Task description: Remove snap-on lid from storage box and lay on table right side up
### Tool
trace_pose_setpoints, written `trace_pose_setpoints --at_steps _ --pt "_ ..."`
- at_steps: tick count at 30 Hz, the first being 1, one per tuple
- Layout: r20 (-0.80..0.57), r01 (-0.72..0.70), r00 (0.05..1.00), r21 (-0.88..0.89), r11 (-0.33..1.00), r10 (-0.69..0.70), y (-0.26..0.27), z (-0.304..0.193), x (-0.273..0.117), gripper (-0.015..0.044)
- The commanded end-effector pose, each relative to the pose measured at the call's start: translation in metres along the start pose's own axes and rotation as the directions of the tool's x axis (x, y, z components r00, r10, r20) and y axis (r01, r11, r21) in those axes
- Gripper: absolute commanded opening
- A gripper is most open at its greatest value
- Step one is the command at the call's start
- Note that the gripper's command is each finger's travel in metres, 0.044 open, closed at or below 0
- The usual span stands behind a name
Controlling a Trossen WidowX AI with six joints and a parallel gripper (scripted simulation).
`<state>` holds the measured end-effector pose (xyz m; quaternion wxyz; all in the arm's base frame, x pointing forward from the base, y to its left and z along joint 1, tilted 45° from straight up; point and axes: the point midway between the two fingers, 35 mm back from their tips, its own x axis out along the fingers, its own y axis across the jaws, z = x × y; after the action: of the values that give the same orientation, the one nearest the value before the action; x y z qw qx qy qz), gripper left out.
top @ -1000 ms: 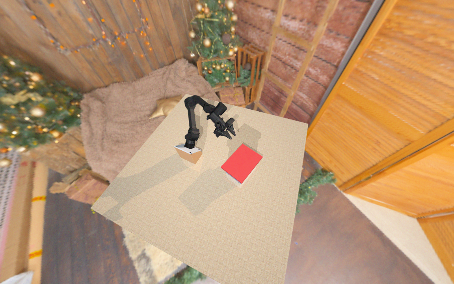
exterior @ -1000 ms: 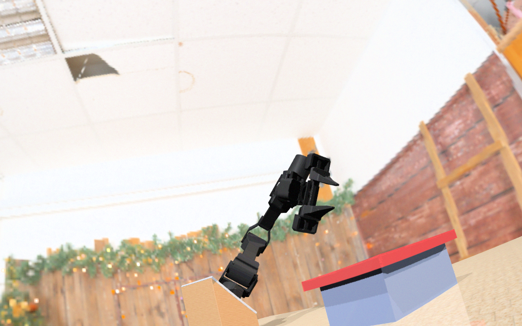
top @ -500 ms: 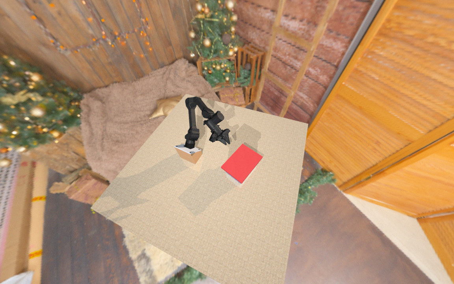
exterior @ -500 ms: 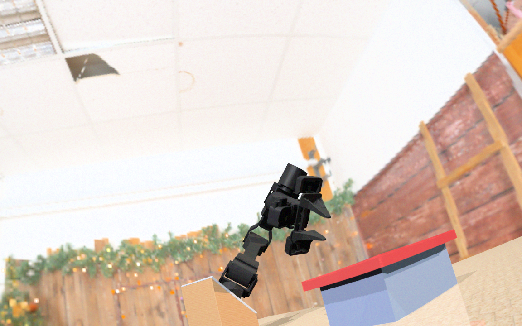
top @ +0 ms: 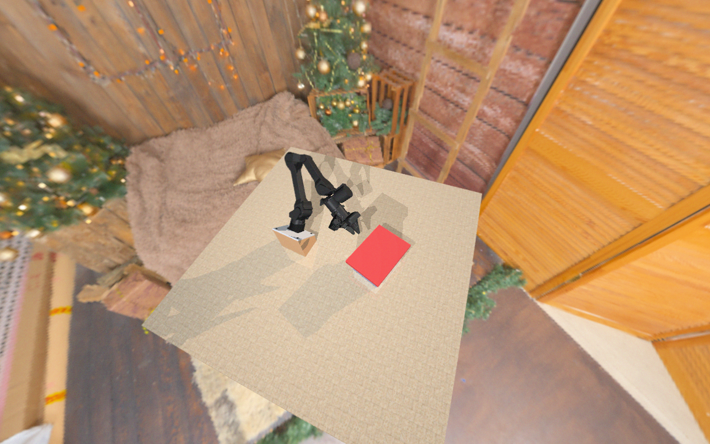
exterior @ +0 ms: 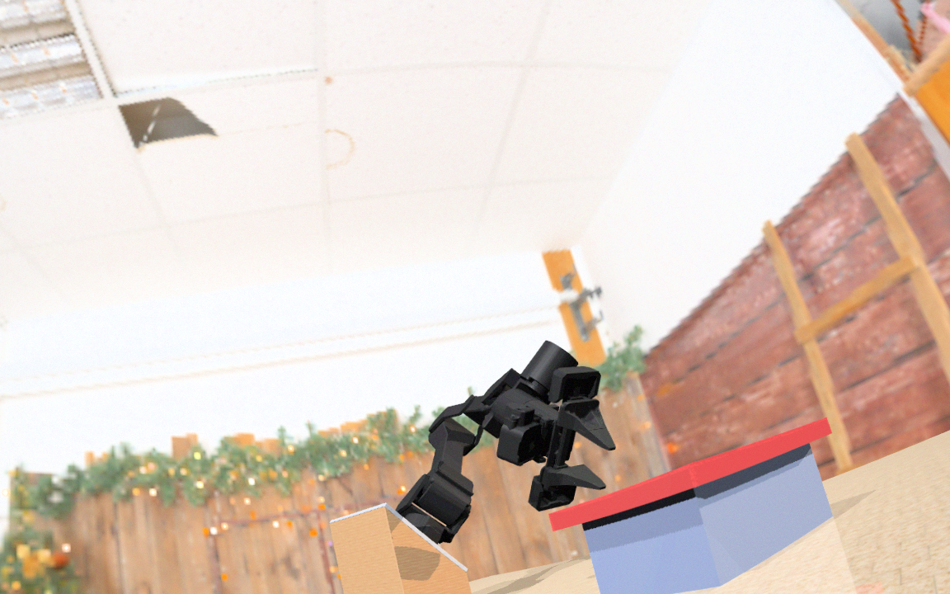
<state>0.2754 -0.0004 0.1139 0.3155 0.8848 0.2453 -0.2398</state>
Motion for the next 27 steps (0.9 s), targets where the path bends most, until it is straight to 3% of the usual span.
trace_pose_setpoints --at_steps 1,27 --pt "-0.002 -0.008 1.000 0.000 1.000 0.008 -0.002 -0.001 0.004 0.0235" --pt "-0.002 -0.008 1.000 -0.002 1.000 0.008 0.001 -0.001 0.045 0.0235"
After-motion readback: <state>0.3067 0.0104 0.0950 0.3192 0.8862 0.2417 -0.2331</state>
